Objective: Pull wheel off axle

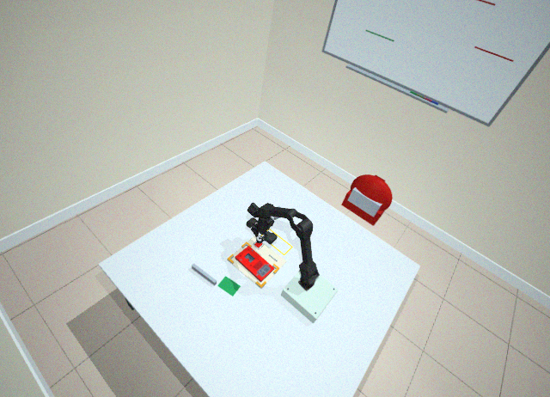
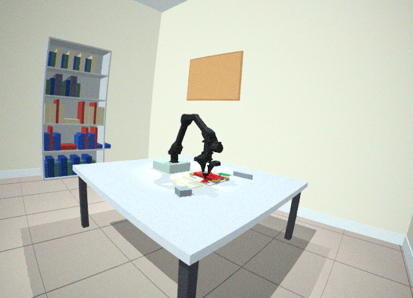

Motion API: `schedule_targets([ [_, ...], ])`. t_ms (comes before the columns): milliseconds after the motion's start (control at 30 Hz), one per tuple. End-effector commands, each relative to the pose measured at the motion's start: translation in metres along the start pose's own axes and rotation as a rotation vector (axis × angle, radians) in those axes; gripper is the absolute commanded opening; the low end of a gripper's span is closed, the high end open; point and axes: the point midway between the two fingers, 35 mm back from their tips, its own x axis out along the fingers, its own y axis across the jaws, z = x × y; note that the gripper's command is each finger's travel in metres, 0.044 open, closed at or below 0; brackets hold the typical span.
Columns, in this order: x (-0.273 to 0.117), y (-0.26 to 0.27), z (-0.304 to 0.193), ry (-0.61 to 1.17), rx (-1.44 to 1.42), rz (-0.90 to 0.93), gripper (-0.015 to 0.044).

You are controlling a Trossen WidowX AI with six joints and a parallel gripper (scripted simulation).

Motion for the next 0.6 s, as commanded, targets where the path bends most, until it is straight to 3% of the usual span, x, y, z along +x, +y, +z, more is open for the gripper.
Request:
schedule_targets([
  [0,-0.0032,0.0009,-0.0001,0.002,-0.001,0.004,0.0000],
  [567,-0.0088,0.0007,-0.0001,0.002,-0.001,0.006,0.0000],
])
